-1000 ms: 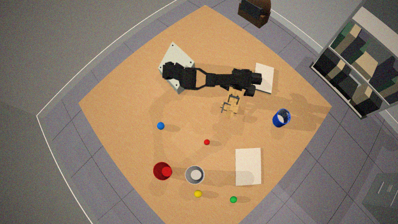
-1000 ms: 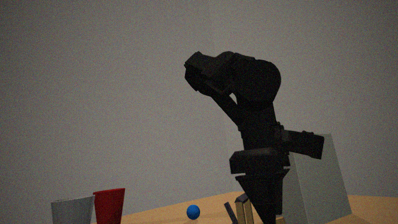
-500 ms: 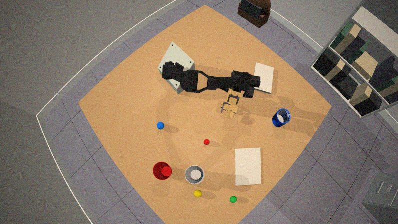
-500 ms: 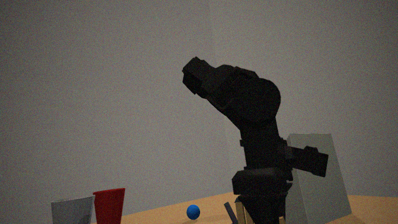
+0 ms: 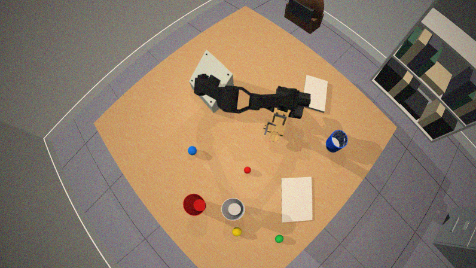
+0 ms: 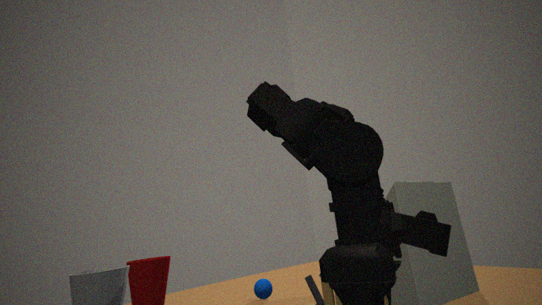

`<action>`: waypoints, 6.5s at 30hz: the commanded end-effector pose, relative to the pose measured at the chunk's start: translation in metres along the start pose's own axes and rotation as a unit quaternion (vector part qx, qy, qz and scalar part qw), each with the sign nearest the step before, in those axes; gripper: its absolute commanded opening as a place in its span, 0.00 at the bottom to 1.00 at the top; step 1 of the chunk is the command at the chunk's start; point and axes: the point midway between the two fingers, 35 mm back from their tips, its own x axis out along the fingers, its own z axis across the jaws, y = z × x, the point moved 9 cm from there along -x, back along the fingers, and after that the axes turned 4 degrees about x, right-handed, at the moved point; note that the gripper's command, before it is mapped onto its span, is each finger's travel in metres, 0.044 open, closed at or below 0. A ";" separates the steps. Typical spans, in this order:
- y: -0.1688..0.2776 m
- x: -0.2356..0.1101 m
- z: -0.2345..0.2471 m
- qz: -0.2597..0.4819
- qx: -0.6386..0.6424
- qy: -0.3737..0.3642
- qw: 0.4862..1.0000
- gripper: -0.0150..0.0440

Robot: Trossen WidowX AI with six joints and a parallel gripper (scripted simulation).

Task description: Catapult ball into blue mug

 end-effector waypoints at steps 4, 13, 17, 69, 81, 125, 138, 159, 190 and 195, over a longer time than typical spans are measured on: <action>0.000 -0.001 0.000 0.000 0.000 0.001 1.000 0.60; 0.000 -0.003 0.000 0.000 0.000 0.001 1.000 0.40; -0.001 -0.048 0.000 -0.001 -0.001 -0.001 1.000 0.25; 0.008 -0.028 -0.021 0.002 0.402 0.000 0.916 0.25; 0.008 -0.008 -0.021 0.003 0.402 0.000 0.916 0.25; 0.007 -0.098 -0.020 0.001 0.406 0.000 0.914 1.00; 0.007 -0.049 -0.020 0.002 0.406 0.000 0.914 1.00; 0.008 -0.014 -0.021 0.002 0.406 0.000 0.914 1.00; 0.008 -0.001 -0.021 0.000 0.409 0.001 0.912 0.45; 0.008 -0.040 -0.022 -0.002 0.408 0.000 0.913 0.26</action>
